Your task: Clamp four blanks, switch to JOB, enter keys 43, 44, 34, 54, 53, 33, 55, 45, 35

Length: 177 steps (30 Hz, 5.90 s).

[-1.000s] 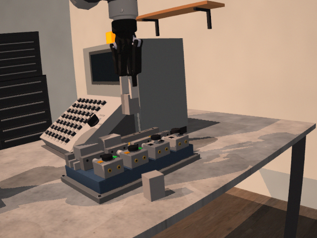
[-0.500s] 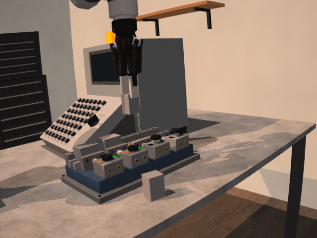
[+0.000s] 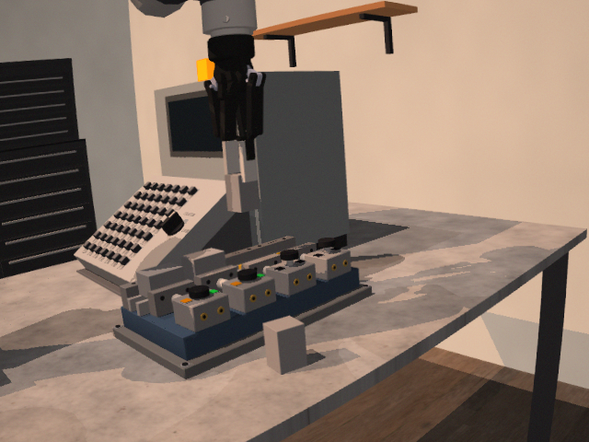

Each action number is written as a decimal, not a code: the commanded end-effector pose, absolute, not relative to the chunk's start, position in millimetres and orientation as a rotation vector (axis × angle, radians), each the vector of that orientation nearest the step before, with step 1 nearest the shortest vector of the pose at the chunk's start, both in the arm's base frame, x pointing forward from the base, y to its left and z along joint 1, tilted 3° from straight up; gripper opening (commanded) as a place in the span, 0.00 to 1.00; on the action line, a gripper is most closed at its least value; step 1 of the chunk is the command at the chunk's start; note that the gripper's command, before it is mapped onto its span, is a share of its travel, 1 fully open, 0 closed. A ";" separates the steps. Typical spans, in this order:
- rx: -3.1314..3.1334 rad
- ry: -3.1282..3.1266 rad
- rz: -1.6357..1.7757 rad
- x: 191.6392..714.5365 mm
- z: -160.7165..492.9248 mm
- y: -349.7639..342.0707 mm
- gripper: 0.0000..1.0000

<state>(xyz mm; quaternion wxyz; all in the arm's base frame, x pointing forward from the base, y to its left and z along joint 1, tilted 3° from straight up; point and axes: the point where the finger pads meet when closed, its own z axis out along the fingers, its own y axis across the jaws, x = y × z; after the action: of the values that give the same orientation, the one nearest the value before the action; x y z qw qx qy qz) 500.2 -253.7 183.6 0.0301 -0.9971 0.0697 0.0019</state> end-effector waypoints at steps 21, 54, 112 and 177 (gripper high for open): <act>-3.075 0.206 0.000 501.7 186.2 -253.6 0.00; -3.075 0.209 0.000 501.7 161.4 -252.0 0.00; -3.075 0.209 0.000 501.8 105.9 -248.2 0.00; -3.075 0.211 0.000 501.7 105.6 -248.4 0.00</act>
<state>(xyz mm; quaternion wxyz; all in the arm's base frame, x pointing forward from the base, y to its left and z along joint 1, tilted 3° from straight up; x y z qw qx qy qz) 500.7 -247.4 105.5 0.0315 -0.9973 0.0658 0.0018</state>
